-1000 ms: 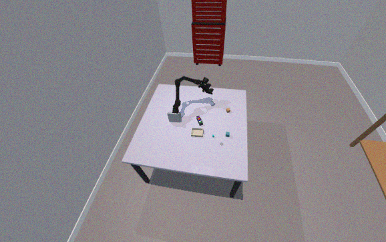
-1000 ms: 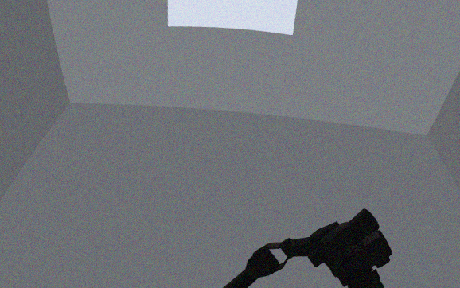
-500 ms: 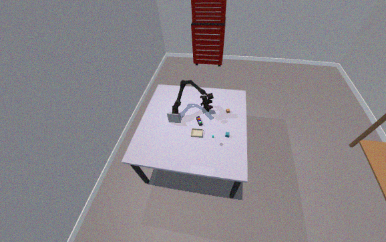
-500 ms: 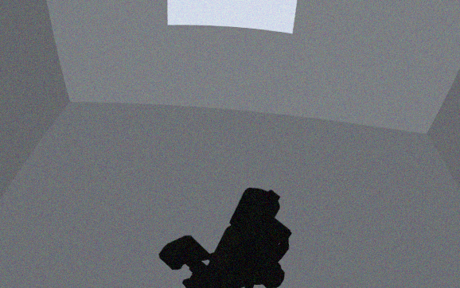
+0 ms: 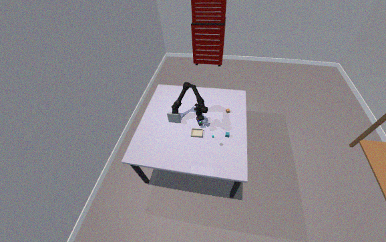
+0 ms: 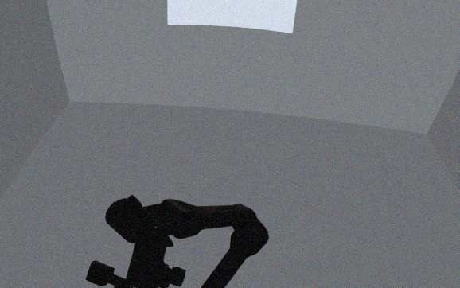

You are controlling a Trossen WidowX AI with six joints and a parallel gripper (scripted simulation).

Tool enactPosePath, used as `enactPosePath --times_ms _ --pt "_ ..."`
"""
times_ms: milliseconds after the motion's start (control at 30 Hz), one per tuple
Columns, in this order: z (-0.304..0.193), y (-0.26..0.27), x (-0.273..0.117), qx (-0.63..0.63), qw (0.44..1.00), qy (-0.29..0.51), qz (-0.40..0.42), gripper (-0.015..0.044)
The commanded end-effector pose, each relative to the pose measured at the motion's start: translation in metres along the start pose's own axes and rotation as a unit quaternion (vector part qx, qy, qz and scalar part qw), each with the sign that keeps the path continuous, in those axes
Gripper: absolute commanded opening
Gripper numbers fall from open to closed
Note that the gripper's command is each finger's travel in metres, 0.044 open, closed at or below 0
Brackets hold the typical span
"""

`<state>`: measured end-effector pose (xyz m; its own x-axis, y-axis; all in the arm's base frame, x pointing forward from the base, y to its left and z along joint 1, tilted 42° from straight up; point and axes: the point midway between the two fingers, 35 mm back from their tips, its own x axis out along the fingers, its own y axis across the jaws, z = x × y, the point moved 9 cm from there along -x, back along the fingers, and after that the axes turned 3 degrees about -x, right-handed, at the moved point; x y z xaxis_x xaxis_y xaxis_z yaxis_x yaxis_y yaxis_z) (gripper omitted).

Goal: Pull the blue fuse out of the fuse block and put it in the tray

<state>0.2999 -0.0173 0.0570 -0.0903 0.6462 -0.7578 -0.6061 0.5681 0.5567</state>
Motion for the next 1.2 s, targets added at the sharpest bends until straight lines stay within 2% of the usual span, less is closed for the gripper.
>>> enactPosePath --times_ms 0,1167 --pt "-0.002 0.000 0.001 0.000 1.000 -0.003 0.007 0.0060" --pt "0.001 -0.001 0.031 0.000 1.000 -0.003 0.008 0.0060"
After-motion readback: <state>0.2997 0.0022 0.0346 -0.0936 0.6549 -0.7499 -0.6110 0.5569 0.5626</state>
